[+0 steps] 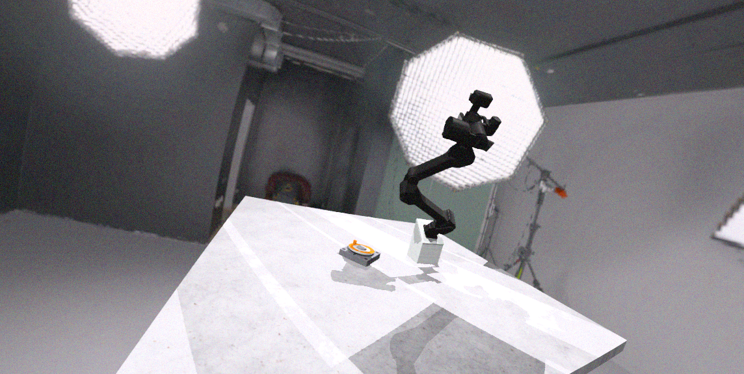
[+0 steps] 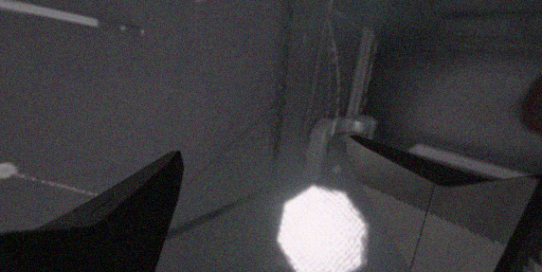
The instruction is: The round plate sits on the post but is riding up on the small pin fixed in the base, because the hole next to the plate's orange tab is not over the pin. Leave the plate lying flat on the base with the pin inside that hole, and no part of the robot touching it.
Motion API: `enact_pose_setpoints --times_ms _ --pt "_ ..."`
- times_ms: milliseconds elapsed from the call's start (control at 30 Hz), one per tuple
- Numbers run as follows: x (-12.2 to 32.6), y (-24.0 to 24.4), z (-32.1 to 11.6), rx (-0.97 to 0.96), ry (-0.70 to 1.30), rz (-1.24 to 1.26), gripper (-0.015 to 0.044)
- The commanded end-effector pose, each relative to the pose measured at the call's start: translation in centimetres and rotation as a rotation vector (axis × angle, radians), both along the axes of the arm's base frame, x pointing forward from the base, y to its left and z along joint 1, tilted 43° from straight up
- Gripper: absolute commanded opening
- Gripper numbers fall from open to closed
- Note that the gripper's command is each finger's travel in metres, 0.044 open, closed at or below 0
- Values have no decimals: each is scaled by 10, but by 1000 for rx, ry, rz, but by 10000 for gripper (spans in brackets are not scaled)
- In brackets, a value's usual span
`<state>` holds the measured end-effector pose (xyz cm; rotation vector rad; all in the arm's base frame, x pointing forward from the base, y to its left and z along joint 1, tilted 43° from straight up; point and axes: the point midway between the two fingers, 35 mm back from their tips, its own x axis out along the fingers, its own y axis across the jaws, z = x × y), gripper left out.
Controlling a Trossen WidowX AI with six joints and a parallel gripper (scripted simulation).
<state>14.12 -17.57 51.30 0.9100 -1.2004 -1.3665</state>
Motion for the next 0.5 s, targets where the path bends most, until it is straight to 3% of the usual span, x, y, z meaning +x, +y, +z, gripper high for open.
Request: enact_pose_setpoints --times_ms 0,67,200,300,467 --pt "0 0 1 -5 11 -1 374" --pt "-11 -1 8 -36 80 -29 321" --pt "-91 -3 28 -67 107 -246 216" --pt "-116 2 34 -75 120 -320 137" --pt "-206 43 50 -90 186 -613 6"
